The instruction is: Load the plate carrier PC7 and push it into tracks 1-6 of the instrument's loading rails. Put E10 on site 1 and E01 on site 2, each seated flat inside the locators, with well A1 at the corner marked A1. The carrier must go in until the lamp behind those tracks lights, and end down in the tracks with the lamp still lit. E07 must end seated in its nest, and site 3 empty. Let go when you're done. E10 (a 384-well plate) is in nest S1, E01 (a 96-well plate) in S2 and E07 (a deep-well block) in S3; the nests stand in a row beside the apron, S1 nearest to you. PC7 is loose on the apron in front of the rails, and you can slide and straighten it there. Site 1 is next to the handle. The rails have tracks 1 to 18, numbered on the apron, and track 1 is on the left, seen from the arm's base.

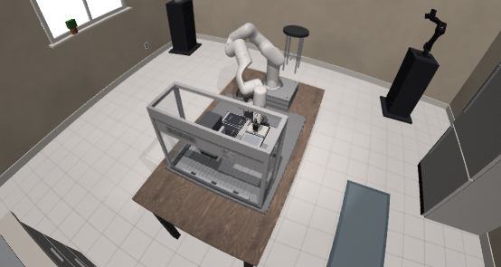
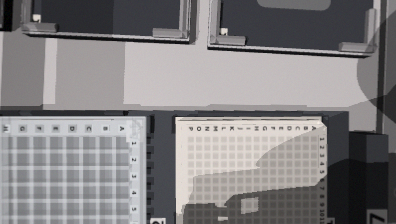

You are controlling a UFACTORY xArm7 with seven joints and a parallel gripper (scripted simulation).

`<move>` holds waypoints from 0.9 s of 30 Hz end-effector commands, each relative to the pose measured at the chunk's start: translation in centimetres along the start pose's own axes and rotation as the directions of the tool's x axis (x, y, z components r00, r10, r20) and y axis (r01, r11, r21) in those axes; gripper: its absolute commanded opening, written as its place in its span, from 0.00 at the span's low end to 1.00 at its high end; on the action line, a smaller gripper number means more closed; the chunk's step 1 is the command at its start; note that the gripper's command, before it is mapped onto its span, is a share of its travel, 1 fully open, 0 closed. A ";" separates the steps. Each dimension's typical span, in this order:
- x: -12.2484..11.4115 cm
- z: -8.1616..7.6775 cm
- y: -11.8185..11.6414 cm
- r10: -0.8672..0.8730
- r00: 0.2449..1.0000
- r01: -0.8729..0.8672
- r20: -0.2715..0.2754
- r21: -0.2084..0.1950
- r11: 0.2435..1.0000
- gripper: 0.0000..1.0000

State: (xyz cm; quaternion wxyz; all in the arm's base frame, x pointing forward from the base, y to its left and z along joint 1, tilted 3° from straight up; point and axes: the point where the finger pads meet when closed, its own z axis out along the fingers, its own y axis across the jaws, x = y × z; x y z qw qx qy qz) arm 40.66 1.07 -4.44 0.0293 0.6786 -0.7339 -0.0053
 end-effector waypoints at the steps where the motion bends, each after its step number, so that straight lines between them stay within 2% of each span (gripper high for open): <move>1: 0.0 -0.8 -0.1 0.000 1.000 0.000 0.000 0.003 1.000 1.00; 27: 0.0 -4.8 -0.1 0.000 1.000 0.000 0.000 0.003 1.000 1.00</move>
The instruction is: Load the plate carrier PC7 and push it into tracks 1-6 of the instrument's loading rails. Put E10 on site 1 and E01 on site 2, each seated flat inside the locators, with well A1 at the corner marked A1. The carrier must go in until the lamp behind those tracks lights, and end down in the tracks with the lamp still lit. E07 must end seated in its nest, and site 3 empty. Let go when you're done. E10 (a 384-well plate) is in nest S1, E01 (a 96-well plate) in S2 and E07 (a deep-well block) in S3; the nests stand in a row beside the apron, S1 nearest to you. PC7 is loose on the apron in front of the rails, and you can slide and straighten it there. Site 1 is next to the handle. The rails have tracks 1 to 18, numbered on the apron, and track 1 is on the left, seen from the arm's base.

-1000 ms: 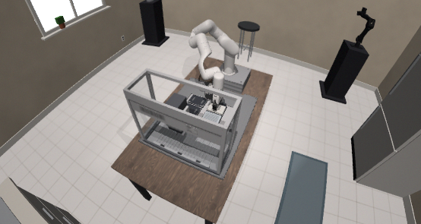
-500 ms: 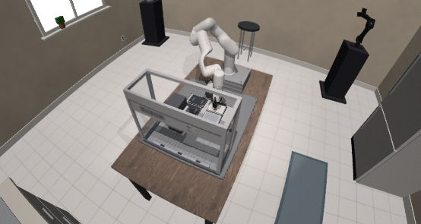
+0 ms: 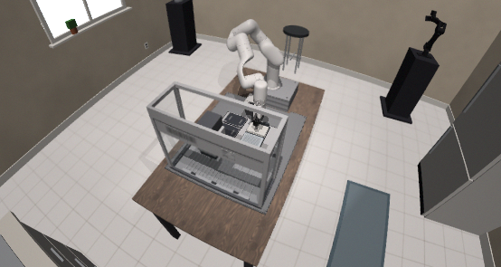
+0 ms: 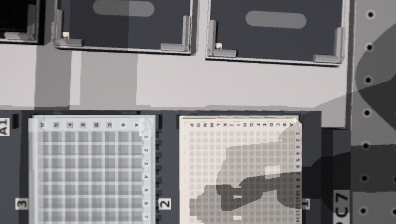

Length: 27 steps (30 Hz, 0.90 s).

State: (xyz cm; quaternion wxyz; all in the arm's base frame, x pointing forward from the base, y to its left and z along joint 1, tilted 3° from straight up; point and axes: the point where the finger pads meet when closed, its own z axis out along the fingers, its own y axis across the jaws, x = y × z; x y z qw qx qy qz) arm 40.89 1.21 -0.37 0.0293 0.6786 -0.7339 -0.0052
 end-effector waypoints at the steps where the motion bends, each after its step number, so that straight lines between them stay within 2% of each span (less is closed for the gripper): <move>1: 0.0 -0.9 -0.1 0.000 1.000 0.000 0.001 0.003 1.000 1.00; 18: 0.0 -3.4 -0.1 0.000 1.000 0.000 0.001 0.003 1.000 1.00; 27: 0.0 -3.7 -0.1 0.000 1.000 0.000 0.001 0.003 1.000 1.00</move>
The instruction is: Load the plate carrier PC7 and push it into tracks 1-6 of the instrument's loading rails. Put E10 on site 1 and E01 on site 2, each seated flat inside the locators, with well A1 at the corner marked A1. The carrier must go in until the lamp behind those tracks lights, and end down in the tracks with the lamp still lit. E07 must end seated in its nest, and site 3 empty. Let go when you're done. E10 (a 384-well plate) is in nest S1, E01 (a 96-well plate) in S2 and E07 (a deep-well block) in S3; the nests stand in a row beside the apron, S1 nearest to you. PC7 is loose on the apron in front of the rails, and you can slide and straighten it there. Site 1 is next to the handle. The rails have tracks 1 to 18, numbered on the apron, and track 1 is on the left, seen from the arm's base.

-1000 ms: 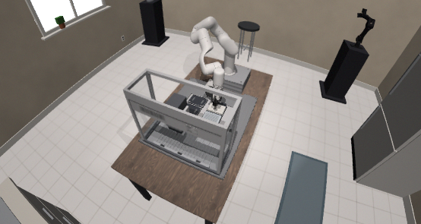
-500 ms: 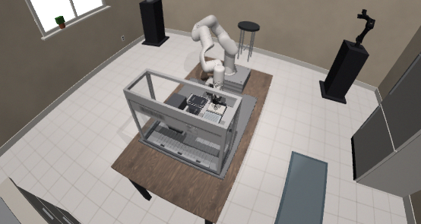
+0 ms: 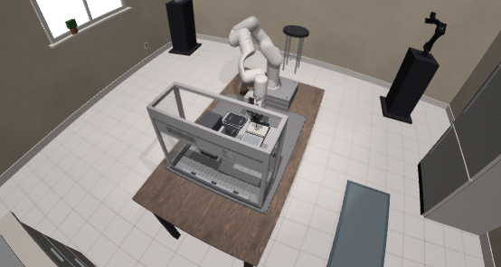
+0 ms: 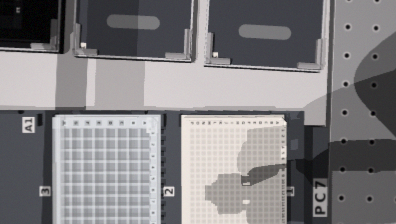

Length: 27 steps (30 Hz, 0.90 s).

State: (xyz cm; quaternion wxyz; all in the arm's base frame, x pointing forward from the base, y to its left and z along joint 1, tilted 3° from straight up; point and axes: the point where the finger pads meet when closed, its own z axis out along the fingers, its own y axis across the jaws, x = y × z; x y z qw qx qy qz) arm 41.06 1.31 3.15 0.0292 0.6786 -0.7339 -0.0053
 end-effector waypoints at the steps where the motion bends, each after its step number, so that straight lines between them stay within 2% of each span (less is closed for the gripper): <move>1: 0.0 -0.2 -0.1 0.000 1.000 0.000 0.000 0.003 1.000 1.00; 10: 0.0 -0.2 -0.1 0.000 1.000 0.000 0.000 0.003 1.000 1.00; 25: 5.2 0.4 -5.5 0.032 0.999 -0.032 0.000 0.003 0.999 1.00; 27: 5.2 0.4 -5.5 0.032 0.999 -0.032 0.000 0.003 0.999 1.00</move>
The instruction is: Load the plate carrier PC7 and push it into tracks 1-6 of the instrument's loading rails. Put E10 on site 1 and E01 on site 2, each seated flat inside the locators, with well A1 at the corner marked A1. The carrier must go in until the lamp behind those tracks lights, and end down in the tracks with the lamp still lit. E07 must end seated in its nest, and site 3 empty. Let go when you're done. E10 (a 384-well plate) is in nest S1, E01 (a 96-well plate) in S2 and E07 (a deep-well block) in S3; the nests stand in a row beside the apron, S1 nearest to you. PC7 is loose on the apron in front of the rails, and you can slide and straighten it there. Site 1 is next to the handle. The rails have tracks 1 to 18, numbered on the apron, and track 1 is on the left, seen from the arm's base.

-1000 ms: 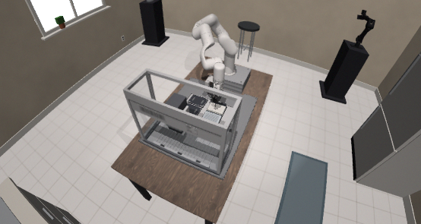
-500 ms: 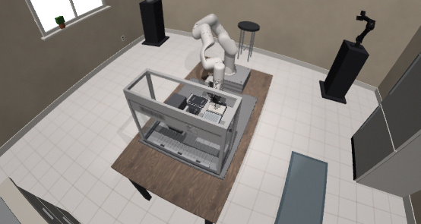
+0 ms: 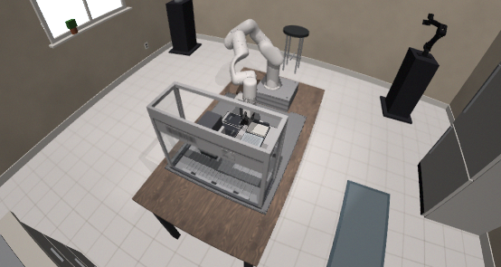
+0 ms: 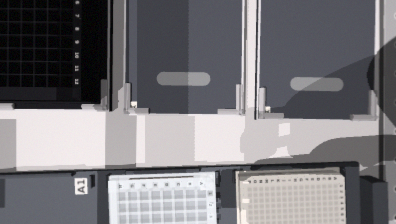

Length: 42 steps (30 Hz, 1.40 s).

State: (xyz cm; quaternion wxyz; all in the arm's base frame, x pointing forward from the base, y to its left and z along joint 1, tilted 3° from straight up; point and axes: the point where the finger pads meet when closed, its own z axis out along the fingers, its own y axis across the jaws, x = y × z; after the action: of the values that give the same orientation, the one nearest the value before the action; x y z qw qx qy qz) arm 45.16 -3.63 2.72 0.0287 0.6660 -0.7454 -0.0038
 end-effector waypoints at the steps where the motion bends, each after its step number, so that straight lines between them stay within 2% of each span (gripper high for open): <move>1: 0.9 0.1 -1.4 -0.002 1.000 0.002 0.000 0.001 1.000 1.00; 12: 4.5 0.5 -5.4 -0.002 1.000 0.002 0.000 0.001 1.000 1.00; 28: 4.5 0.5 -5.4 -0.002 1.000 0.002 0.000 0.001 1.000 1.00; 42: 4.5 2.5 -5.4 -0.002 1.000 0.002 0.000 0.001 1.000 1.00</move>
State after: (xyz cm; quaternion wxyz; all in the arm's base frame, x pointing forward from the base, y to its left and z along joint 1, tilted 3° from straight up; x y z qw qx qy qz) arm 49.76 -8.79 0.60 0.0293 0.6667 -0.7448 -0.0051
